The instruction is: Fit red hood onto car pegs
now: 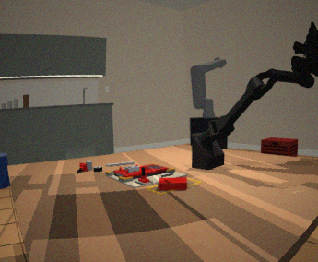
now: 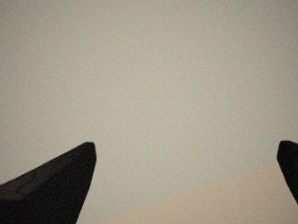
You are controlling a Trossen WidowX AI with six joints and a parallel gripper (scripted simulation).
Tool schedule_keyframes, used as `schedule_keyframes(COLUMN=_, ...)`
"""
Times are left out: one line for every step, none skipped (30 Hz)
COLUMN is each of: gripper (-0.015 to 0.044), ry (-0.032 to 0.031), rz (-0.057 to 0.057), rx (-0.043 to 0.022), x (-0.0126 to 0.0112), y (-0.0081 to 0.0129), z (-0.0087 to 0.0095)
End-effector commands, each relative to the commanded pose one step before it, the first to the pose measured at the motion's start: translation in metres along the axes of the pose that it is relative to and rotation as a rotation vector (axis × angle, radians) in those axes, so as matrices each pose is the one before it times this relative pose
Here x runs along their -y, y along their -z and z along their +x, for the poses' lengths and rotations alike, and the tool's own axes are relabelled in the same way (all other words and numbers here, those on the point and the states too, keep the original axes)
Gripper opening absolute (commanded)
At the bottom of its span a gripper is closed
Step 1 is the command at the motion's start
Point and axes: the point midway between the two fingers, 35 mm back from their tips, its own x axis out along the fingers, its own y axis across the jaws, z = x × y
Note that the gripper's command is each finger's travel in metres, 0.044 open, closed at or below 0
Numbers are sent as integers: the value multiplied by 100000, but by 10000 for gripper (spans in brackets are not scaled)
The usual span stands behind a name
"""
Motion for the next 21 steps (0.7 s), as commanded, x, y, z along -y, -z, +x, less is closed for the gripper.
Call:
schedule_keyframes(gripper=440, ry=-184, rz=47, rx=-144, x=-23, y=43, z=-23)
schedule_keyframes(gripper=440, ry=-551, rz=140, rx=-434, x=-69, y=128, z=-70)
schedule_keyframes(gripper=440, ry=-914, rz=232, rx=-730, x=-114, y=214, z=-117)
schedule_keyframes(gripper=440, ry=-1268, rz=321, rx=-1034, x=-157, y=303, z=-165)
schedule_keyframes(gripper=440, ry=-1612, rz=408, rx=-1351, x=-197, y=394, z=-215)
schedule_keyframes(gripper=440, ry=-1939, rz=490, rx=-1681, x=-234, y=488, z=-265)
schedule_keyframes(gripper=440, ry=-2086, rz=527, rx=-1881, x=-247, y=543, z=-292)
schedule_keyframes(gripper=440, ry=-2053, rz=519, rx=-1930, x=-238, y=554, z=-296)
schedule_keyframes(gripper=440, ry=-2012, rz=511, rx=-1971, x=-228, y=563, z=-298)
schedule_keyframes(gripper=440, ry=-1970, rz=503, rx=-2011, x=-218, y=573, z=-300)
schedule_keyframes(gripper=440, ry=-1943, rz=500, rx=-2068, x=-209, y=587, z=-304)
schedule_keyframes(gripper=440, ry=-1906, rz=495, rx=-2117, x=-199, y=598, z=-308)
schedule_keyframes(gripper=440, ry=-1860, rz=489, rx=-2157, x=-188, y=607, z=-310)
schedule_keyframes(gripper=440, ry=-1813, rz=484, rx=-2195, x=-177, y=616, z=-312)
schedule_keyframes(gripper=440, ry=-1765, rz=480, rx=-2233, x=-166, y=625, z=-314)
schedule_keyframes(gripper=440, ry=-1717, rz=476, rx=-2269, x=-154, y=634, z=-316)
schedule_keyframes(gripper=440, ry=-1668, rz=473, rx=-2305, x=-142, y=642, z=-318)
schedule_keyframes(gripper=440, ry=-1617, rz=470, rx=-2340, x=-130, y=650, z=-320)
schedule_keyframes(gripper=440, ry=-1566, rz=469, rx=-2374, x=-118, y=659, z=-322)
schedule_keyframes(gripper=440, ry=-1515, rz=468, rx=-2407, x=-106, y=666, z=-324)
schedule_keyframes(gripper=440, ry=-1463, rz=468, rx=-2441, x=-93, y=675, z=-327)
